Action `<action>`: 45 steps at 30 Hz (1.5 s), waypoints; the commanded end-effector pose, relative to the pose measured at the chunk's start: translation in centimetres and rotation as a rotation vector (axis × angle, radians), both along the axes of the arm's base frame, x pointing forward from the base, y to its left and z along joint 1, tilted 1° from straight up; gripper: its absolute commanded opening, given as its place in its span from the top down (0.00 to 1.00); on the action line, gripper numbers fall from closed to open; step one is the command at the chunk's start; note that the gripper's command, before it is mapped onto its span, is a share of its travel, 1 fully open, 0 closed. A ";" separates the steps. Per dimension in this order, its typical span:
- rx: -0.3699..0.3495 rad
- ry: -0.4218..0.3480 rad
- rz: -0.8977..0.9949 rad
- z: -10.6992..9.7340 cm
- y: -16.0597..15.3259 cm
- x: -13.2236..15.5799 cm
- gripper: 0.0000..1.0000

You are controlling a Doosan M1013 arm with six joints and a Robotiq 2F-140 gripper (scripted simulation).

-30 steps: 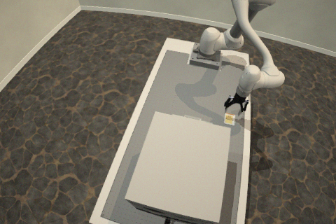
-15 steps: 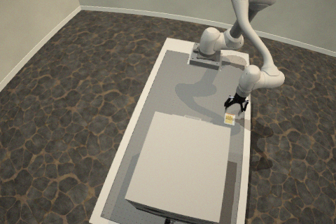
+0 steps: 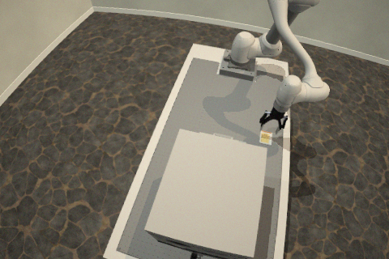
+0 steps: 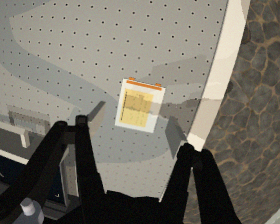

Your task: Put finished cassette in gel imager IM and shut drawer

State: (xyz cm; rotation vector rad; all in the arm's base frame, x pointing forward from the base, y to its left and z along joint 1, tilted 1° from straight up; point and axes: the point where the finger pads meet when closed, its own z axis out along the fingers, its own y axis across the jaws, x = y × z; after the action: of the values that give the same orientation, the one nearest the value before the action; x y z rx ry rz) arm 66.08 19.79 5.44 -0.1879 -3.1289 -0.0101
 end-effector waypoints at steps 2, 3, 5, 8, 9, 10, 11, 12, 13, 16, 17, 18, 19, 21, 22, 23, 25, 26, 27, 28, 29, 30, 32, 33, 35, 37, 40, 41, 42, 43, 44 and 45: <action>0.005 -0.010 0.006 0.1 0.3 0.6 0.32; 0.005 -0.010 0.006 0.1 0.3 0.6 0.32; 0.005 -0.010 0.006 0.1 0.3 0.6 0.32; 0.005 -0.010 0.006 0.1 0.3 0.6 0.32; 0.005 -0.010 0.006 0.1 0.3 0.6 0.32; 0.005 -0.010 0.006 0.1 0.3 0.6 0.32; 0.005 -0.010 0.006 0.1 0.3 0.6 0.32; 0.005 -0.010 0.006 0.1 0.3 0.6 0.32; 0.005 -0.010 0.006 0.1 0.3 0.6 0.32; 0.005 -0.010 0.006 0.1 0.3 0.6 0.32; 0.005 -0.010 0.006 0.1 0.3 0.6 0.32; 0.005 -0.010 0.006 0.1 0.3 0.6 0.32; 0.005 -0.010 0.006 0.1 0.3 0.6 0.32; 0.005 -0.010 0.006 0.1 0.3 0.6 0.32; 0.005 -0.010 0.006 0.1 0.3 0.6 0.32; 0.005 -0.010 0.006 0.1 0.3 0.6 0.32; 0.005 -0.010 0.006 0.1 0.3 0.6 0.32; 0.005 -0.010 0.006 0.1 0.3 0.6 0.32; 0.005 -0.010 0.006 0.1 0.3 0.6 0.32; 0.005 -0.010 0.006 0.0 0.3 0.6 0.32; 0.005 -0.010 0.006 -0.1 0.3 0.6 0.32; 0.005 -0.010 0.006 -0.3 0.3 0.6 0.32; 0.005 -0.010 0.006 -0.5 0.3 0.6 0.32; 0.005 -0.010 0.006 -0.7 0.3 0.6 0.32; 0.005 -0.010 0.006 -0.9 0.3 0.6 0.32; 0.005 -0.010 0.006 -1.2 0.3 0.6 0.32; 0.005 -0.010 0.006 -1.6 0.3 0.6 0.32; 0.005 -0.010 0.006 -1.6 0.3 0.6 0.32; 0.005 -0.010 0.006 -1.6 0.3 0.6 0.32; 0.005 -0.010 0.006 -1.7 0.3 0.6 0.32; 0.005 -0.010 0.006 -1.9 0.4 0.6 0.32; 0.005 -0.010 0.006 -2.0 0.4 0.6 0.32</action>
State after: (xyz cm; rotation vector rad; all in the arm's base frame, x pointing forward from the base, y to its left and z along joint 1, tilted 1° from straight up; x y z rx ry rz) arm 66.87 19.98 4.18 -0.1888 -3.1401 -0.0156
